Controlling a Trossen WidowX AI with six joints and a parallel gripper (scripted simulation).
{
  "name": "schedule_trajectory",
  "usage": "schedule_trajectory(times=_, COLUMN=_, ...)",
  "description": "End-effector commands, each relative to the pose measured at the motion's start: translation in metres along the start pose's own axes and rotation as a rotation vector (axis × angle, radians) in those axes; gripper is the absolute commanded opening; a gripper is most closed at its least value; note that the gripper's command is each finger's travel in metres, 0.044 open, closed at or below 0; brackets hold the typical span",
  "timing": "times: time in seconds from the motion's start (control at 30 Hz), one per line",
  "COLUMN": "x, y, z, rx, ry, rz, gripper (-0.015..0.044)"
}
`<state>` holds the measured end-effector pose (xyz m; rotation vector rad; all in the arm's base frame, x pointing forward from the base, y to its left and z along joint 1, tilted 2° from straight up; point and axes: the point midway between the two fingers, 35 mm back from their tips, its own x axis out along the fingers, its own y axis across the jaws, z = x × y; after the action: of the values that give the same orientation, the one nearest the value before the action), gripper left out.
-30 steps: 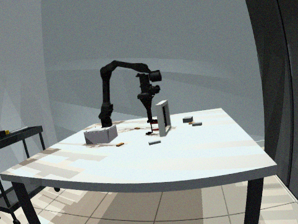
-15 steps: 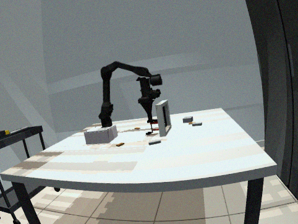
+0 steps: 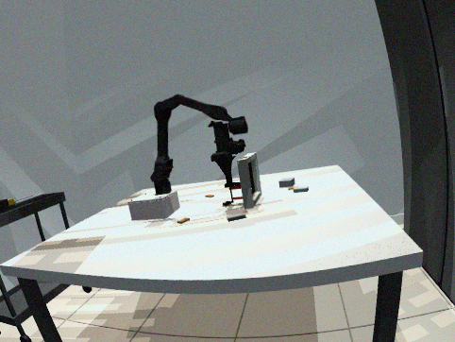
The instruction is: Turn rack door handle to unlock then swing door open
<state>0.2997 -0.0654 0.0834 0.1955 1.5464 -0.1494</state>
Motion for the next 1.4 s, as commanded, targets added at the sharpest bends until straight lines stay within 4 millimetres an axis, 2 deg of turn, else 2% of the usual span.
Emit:
schedule_trajectory(times=0.0, x=0.0003, y=-0.0001, z=0.0005, rx=0.005, ry=-0.003, rz=-0.001, gripper=0.0096)
schedule_trajectory(times=0.37, x=0.0003, y=-0.0001, z=0.0005, rx=0.005, ry=-0.003, rz=-0.001, gripper=0.0023)
schedule_trajectory(times=0.53, x=0.0003, y=-0.0001, z=0.0005, rx=0.037, ry=-0.003, rz=-0.001, gripper=0.0022)
schedule_trajectory(times=1.37, x=0.0004, y=-0.0002, z=0.0005, rx=1.261, ry=-0.003, rz=0.001, gripper=0.0022)
